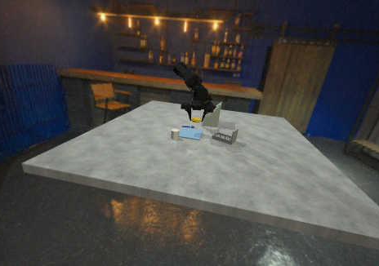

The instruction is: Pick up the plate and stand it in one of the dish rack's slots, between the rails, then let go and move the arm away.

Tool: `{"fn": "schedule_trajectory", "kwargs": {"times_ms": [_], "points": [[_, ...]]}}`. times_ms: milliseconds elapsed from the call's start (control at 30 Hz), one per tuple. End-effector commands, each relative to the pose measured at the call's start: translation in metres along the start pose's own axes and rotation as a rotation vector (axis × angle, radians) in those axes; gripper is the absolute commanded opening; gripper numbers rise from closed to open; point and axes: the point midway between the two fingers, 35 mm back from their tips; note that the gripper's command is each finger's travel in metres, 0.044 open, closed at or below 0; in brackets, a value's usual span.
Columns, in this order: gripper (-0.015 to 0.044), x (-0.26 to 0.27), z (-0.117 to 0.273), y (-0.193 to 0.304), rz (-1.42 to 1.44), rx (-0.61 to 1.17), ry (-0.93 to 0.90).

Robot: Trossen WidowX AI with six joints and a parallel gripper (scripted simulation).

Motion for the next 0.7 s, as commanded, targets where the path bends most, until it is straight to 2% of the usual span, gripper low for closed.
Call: {"fn": "schedule_trajectory", "kwargs": {"times_ms": [0, 667], "points": [[0.0000, 0.001, 0.017, -0.003, -0.008, -0.001, -0.006], [0.0000, 0.003, 0.094, -0.004, -0.010, 0.005, 0.012]]}}
Point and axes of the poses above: the point midway between the two fingers, 35 mm back from their tips, its own z axis back along the fingers, its own x axis across the jaws, y = z × x, and after that the axes turned 4 degrees about z, right-handed
